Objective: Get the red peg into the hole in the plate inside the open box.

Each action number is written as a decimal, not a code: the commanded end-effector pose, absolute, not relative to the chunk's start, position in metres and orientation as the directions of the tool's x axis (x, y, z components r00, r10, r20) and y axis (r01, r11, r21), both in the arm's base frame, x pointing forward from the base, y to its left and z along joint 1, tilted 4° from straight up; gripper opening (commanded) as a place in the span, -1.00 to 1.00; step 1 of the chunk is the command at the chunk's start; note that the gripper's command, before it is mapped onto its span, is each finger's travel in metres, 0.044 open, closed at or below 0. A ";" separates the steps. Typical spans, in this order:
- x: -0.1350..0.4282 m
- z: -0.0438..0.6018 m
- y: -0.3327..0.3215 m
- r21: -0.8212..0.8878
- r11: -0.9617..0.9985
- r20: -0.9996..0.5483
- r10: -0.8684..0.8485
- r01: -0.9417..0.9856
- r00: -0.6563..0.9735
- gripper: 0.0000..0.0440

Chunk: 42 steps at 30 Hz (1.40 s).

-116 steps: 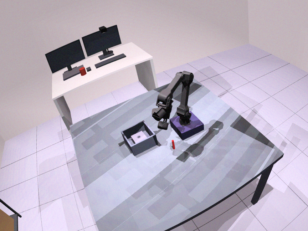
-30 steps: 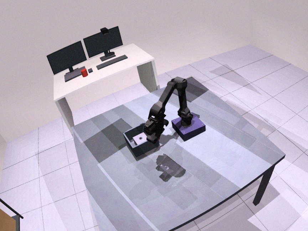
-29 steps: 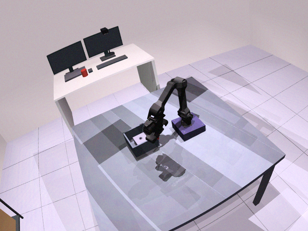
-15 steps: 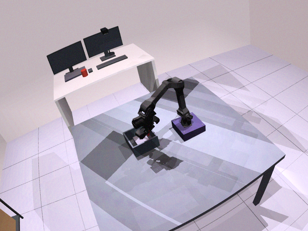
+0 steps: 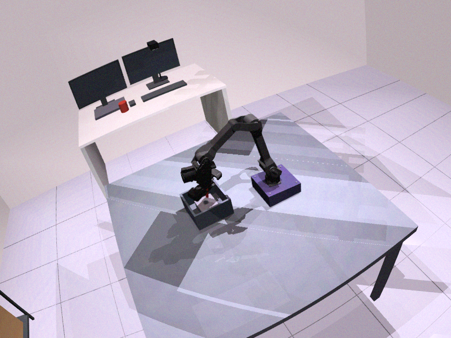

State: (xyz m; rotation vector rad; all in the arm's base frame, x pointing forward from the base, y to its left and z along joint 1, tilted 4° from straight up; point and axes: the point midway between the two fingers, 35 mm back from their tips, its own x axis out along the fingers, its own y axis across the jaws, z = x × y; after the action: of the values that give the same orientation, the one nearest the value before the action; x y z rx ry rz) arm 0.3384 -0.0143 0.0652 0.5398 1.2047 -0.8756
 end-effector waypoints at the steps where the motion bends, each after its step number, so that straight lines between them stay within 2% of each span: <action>1: 0.345 0.058 -0.020 -0.078 0.589 -0.956 -0.272 0.804 0.107 -1.00; 5: 0.350 0.045 -0.027 -0.077 0.616 -0.963 -0.249 0.784 0.101 -1.00; 7: 0.350 0.038 -0.029 -0.081 0.629 -0.967 -0.236 0.773 0.091 -0.93; 12: 0.350 0.021 -0.032 -0.089 0.650 -0.977 -0.203 0.755 0.060 -0.40; 15: 0.356 0.017 -0.037 -0.083 0.665 -0.981 -0.187 0.742 0.058 -0.26; 21: 0.375 0.023 -0.040 -0.047 0.668 -0.988 -0.142 0.743 0.065 0.41; 27: 0.399 0.031 -0.039 0.000 0.678 -0.993 -0.086 0.735 0.079 1.00; 37: 0.444 0.053 -0.025 0.129 0.699 -0.984 0.002 0.704 0.179 1.00; 42: 0.447 0.054 -0.024 0.139 0.700 -0.982 0.008 0.701 0.187 1.00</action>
State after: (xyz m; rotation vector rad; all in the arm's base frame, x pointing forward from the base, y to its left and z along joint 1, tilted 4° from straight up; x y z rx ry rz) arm 0.3910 -0.0446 0.0368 0.6040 1.4908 -0.6773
